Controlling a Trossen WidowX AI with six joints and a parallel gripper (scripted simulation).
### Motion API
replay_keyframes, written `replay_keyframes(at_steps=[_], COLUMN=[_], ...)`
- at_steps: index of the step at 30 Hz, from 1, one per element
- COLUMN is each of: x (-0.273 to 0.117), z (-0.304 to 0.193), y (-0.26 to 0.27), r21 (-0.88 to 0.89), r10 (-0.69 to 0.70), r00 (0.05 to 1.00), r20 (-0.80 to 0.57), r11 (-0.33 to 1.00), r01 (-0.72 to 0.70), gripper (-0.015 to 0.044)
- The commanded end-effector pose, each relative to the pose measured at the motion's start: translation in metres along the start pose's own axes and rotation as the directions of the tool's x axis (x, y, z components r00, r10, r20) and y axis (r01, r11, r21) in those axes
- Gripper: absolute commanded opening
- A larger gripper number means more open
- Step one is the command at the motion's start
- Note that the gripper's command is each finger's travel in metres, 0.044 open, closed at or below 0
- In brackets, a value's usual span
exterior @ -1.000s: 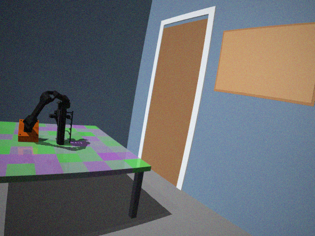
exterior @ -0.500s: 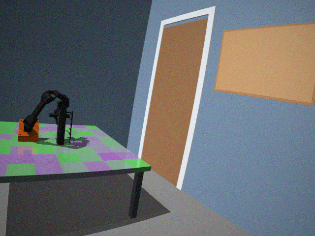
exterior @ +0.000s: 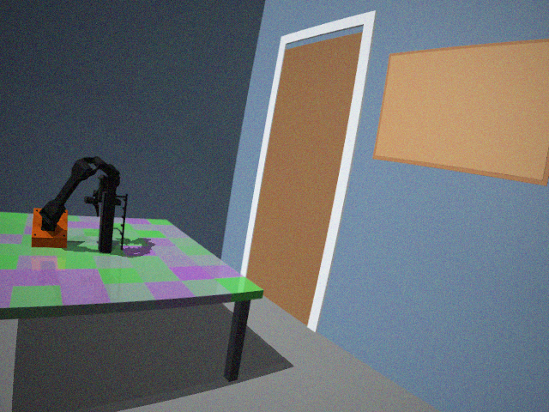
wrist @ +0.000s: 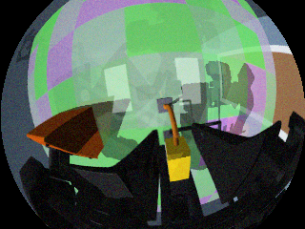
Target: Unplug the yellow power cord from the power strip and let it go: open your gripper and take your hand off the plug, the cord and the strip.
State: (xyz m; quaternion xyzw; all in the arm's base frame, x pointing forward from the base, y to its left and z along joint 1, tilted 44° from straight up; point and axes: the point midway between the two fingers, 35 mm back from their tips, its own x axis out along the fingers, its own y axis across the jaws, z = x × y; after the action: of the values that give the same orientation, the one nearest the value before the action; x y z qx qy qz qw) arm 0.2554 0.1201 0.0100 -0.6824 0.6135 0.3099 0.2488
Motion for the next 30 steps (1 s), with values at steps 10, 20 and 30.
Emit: replay_keyframes(at_steps=[10, 20, 30], x=[-0.009, -0.009, -0.009], z=[0.000, -0.010, -0.027], y=[0.000, 0.000, -0.001], r21=[-0.007, -0.007, -0.007], r10=[-0.012, -0.012, -0.012], r00=[1.000, 1.000, 1.000], r20=[-0.002, -0.002, -0.003], r11=[1.000, 1.000, 1.000], r01=[0.012, 0.012, 0.012], gripper=[0.0160, 0.0160, 0.0160])
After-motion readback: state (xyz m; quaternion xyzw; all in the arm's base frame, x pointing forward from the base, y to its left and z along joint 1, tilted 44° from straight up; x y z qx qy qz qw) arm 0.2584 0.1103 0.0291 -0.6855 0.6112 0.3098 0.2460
